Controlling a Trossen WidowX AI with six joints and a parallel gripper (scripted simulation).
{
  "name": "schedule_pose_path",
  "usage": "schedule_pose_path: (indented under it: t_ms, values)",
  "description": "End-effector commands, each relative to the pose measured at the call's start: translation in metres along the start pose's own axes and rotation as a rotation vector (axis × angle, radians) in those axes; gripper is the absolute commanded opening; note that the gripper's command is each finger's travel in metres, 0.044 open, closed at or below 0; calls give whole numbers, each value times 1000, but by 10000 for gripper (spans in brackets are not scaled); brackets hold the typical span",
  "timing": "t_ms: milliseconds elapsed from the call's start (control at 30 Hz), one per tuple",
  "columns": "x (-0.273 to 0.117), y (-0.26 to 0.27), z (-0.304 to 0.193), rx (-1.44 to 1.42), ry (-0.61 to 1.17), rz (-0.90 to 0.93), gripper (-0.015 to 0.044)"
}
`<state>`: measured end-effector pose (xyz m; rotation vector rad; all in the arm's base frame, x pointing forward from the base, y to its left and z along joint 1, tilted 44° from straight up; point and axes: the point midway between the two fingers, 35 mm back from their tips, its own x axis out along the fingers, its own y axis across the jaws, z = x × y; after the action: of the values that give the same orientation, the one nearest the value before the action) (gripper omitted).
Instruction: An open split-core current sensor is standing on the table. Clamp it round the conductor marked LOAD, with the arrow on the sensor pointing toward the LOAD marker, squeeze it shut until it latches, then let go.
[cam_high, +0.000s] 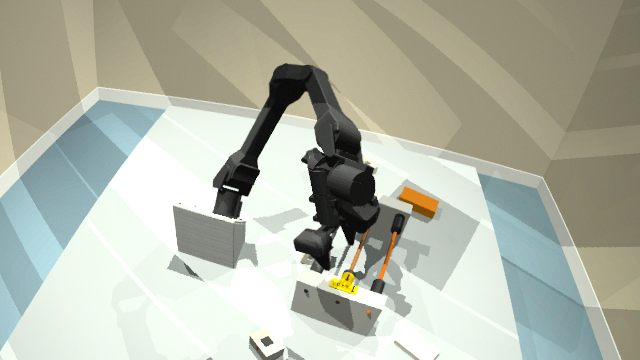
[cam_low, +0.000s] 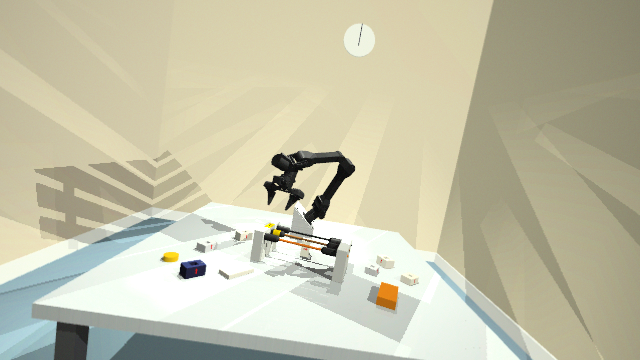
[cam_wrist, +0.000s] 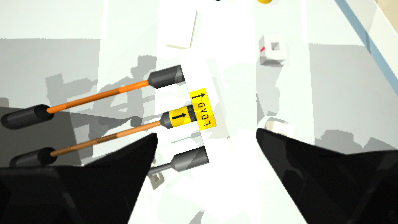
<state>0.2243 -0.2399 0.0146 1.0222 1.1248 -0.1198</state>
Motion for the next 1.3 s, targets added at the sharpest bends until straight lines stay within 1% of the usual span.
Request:
schedule_pose_path:
  t_ms: [0,267,333,400,433,567,667,933,1267]
  values:
    - [1,-1,-1,6,6,8,440]
    - [1,-1,-1,6,6,8,440]
    - [3,10,-7,-21,15,17,387]
    - [9,38,-27,-94,39,41,335]
    - [13,52,-39,-134,53,55,325]
    - [25,98,-94,-292,109,115,325]
    - [32,118,-129,-382,142,153,325]
    - [34,119,-132,-388,144,156,325]
    - [50,120,-133,-388,144,153,325]
